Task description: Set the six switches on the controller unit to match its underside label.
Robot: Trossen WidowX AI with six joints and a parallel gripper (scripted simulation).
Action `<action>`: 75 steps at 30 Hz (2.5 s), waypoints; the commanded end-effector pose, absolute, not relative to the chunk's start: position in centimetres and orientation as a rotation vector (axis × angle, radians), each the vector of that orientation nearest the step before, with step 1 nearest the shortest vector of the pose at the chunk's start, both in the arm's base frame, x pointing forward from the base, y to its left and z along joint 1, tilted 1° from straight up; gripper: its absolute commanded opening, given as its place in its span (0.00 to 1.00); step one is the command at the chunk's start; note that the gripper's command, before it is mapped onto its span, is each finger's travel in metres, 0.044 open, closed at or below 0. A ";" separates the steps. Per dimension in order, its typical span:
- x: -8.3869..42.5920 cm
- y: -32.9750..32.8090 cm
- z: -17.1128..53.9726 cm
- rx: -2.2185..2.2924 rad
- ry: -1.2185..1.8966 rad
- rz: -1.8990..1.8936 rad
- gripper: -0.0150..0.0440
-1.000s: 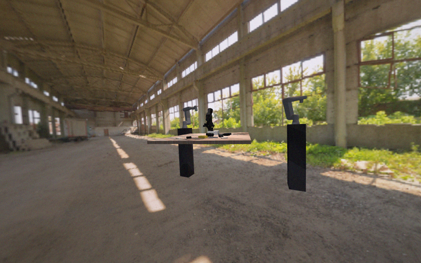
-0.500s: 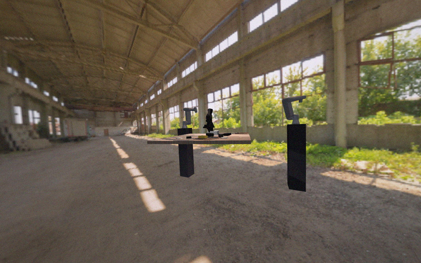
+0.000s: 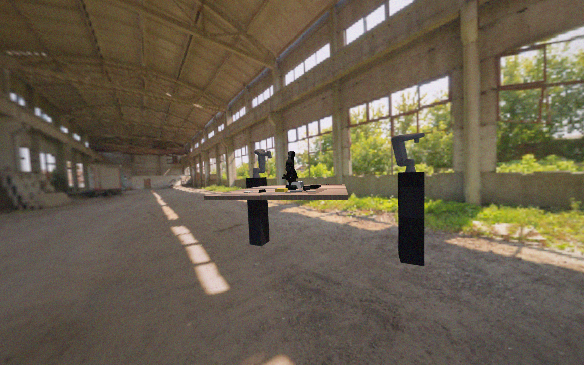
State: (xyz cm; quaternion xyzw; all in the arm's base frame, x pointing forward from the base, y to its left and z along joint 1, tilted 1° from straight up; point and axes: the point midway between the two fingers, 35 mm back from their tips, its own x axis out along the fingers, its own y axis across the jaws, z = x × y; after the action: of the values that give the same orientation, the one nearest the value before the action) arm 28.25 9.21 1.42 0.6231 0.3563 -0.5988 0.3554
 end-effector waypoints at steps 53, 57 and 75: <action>30.8 9.8 2.2 1.611 0.918 -1.553 0.25; 30.8 9.8 1.8 1.611 0.918 -1.553 0.25; 30.8 9.8 1.3 1.611 0.918 -1.553 0.25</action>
State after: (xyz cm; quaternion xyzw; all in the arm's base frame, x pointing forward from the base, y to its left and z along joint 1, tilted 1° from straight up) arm 30.86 9.77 1.37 0.6243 0.3543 -0.6001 0.3531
